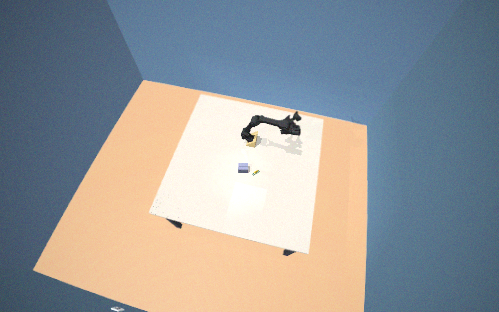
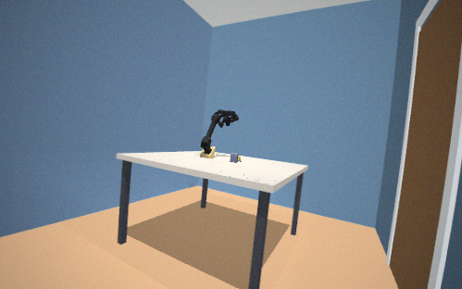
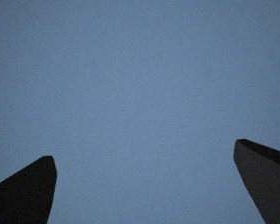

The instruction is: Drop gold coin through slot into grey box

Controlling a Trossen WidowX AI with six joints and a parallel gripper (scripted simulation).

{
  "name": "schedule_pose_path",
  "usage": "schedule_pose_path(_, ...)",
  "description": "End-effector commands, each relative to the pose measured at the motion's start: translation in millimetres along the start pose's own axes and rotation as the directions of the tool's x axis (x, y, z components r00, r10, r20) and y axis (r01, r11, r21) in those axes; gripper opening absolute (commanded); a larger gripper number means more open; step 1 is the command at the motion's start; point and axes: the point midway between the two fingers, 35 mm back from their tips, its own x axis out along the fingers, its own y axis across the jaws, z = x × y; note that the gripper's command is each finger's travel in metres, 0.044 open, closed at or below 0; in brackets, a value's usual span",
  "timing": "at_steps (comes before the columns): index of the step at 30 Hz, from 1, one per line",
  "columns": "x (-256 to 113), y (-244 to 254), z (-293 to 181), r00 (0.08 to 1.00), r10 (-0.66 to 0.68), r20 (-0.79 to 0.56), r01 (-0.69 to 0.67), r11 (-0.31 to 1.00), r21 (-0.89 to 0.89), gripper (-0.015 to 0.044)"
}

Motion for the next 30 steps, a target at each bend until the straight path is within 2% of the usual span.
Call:
schedule_pose_path(1,-1.7,-0.8,1.3,1.000,-0.003,0.009,0.003,1.000,0.005,0.0374)
schedule_pose_path(5,-38.3,-18.7,25.7,0.980,-0.066,0.190,0.044,0.992,0.117,0.0269)
schedule_pose_path(9,-88.1,-45.7,51.5,0.909,-0.155,0.388,0.049,0.962,0.269,0.0164)
schedule_pose_path(14,-156.1,-87.7,74.6,0.761,-0.288,0.582,-0.013,0.890,0.457,0.0161)
schedule_pose_path(19,-223.5,-135.0,84.3,0.577,-0.432,0.693,-0.131,0.789,0.601,0.0161)
schedule_pose_path(25,-297.6,-193.7,79.2,0.348,-0.602,0.719,-0.305,0.652,0.694,0.0161)
schedule_pose_path(30,-357.3,-246.7,60.9,0.149,-0.739,0.656,-0.467,0.532,0.706,0.0161)
